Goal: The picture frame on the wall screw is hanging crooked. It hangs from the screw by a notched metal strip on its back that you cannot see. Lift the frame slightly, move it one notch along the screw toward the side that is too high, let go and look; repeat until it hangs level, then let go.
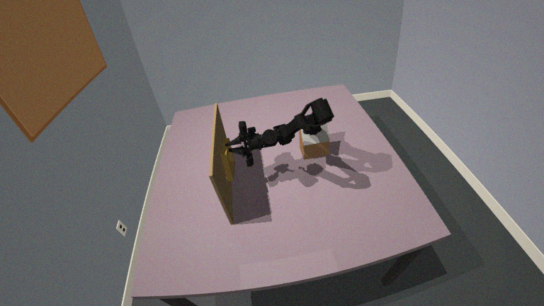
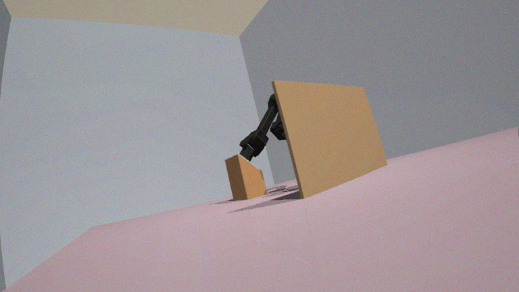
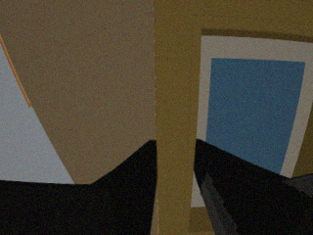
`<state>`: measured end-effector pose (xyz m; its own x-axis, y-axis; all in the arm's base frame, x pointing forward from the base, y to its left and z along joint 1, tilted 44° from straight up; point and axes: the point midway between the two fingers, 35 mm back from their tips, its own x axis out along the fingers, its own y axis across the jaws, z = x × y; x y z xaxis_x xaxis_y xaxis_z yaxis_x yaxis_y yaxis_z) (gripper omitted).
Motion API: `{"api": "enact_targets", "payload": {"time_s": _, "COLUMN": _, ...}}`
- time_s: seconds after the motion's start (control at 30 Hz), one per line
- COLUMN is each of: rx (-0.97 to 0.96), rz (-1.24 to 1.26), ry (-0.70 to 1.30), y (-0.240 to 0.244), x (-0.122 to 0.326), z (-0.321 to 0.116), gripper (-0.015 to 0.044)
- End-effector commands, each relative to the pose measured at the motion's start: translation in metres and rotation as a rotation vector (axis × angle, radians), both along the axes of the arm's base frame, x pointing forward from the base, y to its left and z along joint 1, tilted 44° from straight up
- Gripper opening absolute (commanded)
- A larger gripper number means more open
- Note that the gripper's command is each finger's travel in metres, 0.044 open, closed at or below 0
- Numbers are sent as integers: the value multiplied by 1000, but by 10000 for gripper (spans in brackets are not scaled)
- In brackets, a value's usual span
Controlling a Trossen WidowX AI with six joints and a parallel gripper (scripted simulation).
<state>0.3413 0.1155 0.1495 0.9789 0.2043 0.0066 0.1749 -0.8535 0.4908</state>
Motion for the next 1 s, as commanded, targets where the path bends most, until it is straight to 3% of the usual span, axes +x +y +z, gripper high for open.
{"api": "enact_targets", "payload": {"time_s": 0.0, "rx": -1, "rz": -8, "ry": -8, "y": 0, "x": 1, "z": 1, "gripper": 0}}
{"api": "enact_targets", "payload": {"time_s": 0.97, "rx": 4, "rz": -15, "ry": -9, "y": 3, "x": 0, "z": -2, "gripper": 0}}
